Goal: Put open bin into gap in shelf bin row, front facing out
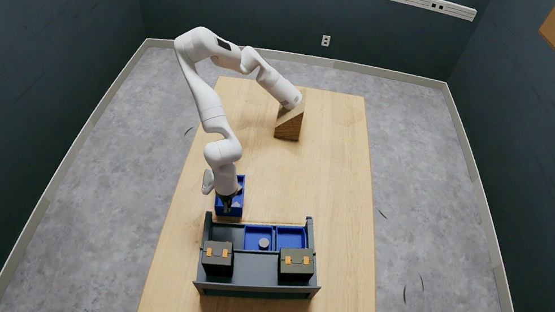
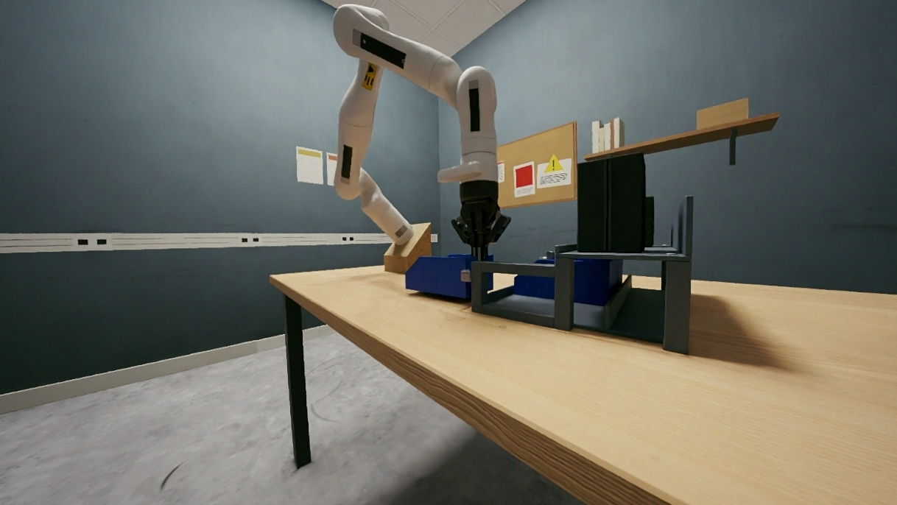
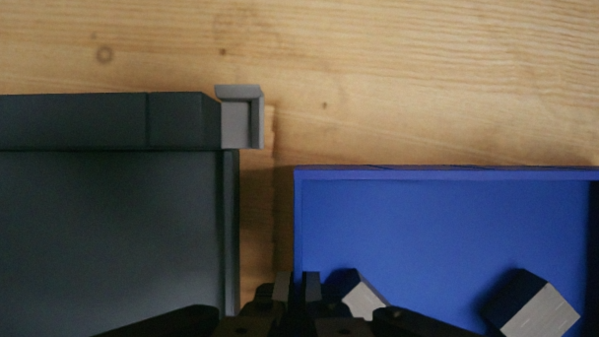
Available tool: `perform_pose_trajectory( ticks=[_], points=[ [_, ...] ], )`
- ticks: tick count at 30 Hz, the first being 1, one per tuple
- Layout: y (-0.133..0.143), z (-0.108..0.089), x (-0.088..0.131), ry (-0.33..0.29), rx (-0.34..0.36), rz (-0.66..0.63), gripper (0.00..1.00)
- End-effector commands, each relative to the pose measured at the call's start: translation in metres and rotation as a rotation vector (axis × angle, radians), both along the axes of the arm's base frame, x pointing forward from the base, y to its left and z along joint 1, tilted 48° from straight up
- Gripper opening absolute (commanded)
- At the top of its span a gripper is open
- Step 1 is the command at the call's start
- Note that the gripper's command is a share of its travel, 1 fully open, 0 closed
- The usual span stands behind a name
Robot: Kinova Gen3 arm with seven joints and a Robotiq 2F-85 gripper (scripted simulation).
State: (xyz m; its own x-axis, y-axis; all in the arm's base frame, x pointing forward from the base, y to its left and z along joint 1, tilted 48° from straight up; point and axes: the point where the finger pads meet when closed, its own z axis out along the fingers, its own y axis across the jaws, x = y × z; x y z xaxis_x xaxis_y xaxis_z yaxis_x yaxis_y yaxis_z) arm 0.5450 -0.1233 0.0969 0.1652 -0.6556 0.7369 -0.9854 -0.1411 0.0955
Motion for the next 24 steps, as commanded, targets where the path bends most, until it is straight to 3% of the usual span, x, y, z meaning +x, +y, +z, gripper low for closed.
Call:
perform_pose_trajectory(
  ticks=[1, 24],
  points=[
    [0.002, 0.001, 0.001, -0.003, 0.002, 0.003, 0.10],
    [0.016, 0.013, 0.001, -0.002, 0.002, 0.003, 0.10]
  ],
)
